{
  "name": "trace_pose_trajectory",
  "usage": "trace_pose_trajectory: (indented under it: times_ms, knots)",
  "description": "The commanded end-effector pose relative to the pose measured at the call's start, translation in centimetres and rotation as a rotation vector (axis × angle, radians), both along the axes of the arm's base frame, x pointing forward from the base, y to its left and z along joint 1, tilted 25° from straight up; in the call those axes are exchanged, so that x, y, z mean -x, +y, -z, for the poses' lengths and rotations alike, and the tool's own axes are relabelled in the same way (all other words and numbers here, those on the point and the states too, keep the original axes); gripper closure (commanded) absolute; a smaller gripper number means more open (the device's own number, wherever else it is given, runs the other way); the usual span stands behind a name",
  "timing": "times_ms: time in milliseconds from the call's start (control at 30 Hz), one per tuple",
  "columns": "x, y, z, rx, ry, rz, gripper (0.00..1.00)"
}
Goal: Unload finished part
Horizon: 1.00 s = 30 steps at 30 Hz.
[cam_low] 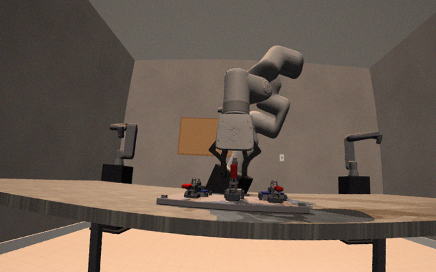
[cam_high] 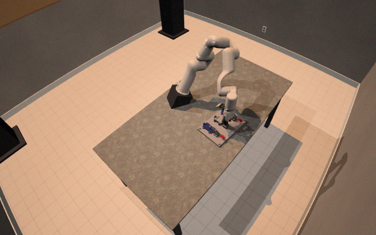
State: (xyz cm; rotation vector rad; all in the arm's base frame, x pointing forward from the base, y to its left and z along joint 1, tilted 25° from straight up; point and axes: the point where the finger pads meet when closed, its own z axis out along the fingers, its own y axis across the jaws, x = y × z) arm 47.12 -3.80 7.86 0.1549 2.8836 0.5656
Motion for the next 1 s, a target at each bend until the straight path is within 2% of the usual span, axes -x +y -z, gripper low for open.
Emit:
trace_pose_trajectory:
  times_ms: [0,500,967]
  knots:
    - [-0.1,-0.1,-0.1,0.001,-0.003,0.001,0.53]
    - [0.1,-0.4,-1.1,0.001,-0.003,0.001,0.53]
    - [0.9,-1.8,-4.4,0.001,-0.003,0.001,0.53]
